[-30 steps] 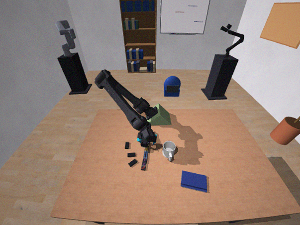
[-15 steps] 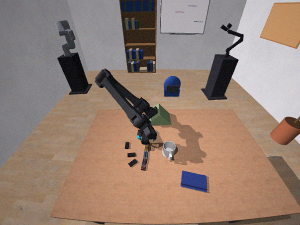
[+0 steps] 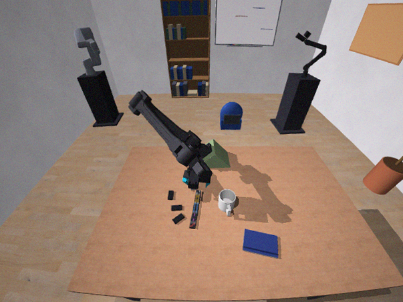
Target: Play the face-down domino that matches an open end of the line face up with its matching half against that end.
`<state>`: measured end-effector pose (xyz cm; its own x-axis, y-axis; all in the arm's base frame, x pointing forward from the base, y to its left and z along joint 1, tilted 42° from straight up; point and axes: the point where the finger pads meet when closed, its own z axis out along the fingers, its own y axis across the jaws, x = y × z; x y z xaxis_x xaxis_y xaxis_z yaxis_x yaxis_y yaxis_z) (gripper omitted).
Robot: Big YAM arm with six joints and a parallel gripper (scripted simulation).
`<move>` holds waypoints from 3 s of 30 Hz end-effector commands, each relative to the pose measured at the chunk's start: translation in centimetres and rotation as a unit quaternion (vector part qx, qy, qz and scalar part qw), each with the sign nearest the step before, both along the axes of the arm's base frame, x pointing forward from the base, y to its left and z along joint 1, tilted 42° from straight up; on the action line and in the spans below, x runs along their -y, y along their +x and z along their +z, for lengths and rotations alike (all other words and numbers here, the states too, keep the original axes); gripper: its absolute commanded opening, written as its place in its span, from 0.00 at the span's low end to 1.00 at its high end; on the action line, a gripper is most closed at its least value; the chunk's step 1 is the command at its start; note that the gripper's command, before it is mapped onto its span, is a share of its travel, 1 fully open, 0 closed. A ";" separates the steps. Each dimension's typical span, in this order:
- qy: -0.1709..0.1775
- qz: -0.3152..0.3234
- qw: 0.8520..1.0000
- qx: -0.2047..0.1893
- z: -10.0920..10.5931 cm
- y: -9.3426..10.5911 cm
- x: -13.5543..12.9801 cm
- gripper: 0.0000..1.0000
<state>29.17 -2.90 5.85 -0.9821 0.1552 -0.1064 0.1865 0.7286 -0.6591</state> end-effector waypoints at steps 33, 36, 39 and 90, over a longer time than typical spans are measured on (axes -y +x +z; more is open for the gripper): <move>0.003 -0.002 1.000 0.019 0.5 0.2 -0.4 0.93; 0.004 -0.001 1.000 0.025 0.6 0.2 -0.5 0.93; 0.005 0.000 0.999 0.031 0.7 0.2 -0.7 0.93; 0.001 -0.005 1.000 0.011 5.0 1.2 -8.6 0.93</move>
<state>27.43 1.79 8.17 -0.9884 0.1467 -0.0400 0.1353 0.7290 -0.6710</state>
